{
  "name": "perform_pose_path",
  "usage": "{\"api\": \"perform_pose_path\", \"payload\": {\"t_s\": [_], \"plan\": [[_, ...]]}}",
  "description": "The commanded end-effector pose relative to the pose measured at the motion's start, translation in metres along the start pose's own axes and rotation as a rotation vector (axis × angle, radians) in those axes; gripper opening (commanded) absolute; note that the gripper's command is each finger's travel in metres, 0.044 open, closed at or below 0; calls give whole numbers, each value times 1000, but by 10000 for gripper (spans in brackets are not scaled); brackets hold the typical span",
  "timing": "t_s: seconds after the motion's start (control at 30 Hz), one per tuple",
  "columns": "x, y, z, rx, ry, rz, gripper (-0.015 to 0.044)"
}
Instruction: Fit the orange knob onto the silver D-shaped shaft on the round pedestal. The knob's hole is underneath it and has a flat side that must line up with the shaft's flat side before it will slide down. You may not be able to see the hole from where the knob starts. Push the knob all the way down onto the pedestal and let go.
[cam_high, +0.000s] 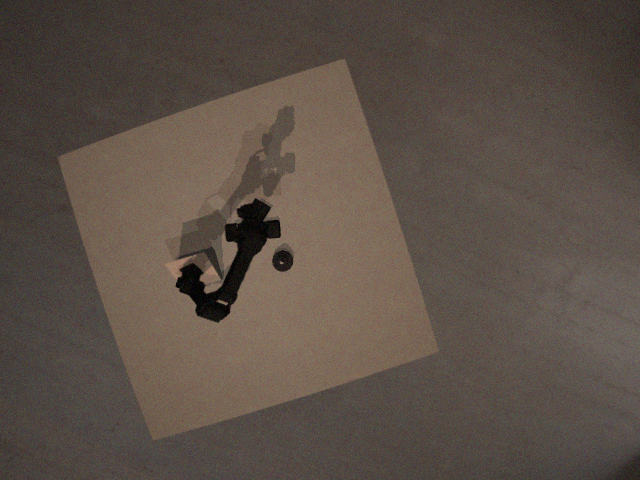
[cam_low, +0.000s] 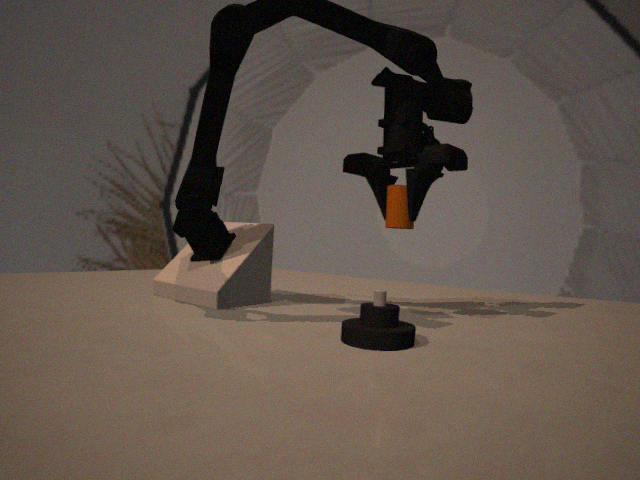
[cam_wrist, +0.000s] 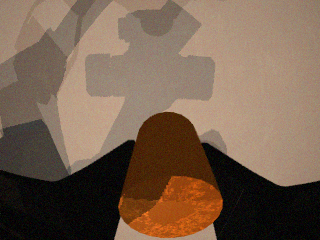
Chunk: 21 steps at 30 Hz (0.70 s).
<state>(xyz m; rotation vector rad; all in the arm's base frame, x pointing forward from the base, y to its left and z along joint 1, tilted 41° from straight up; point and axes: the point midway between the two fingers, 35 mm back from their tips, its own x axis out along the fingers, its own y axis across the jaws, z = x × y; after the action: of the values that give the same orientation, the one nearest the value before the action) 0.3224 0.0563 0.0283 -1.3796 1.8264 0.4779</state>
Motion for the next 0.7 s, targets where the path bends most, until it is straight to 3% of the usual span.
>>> {"api": "perform_pose_path", "payload": {"t_s": [0.0, 0.67], "plan": [[-4, 1, -2, 7, -1, 0, 0], [-39, 30, 13, -4, -1, -396, 0]]}}
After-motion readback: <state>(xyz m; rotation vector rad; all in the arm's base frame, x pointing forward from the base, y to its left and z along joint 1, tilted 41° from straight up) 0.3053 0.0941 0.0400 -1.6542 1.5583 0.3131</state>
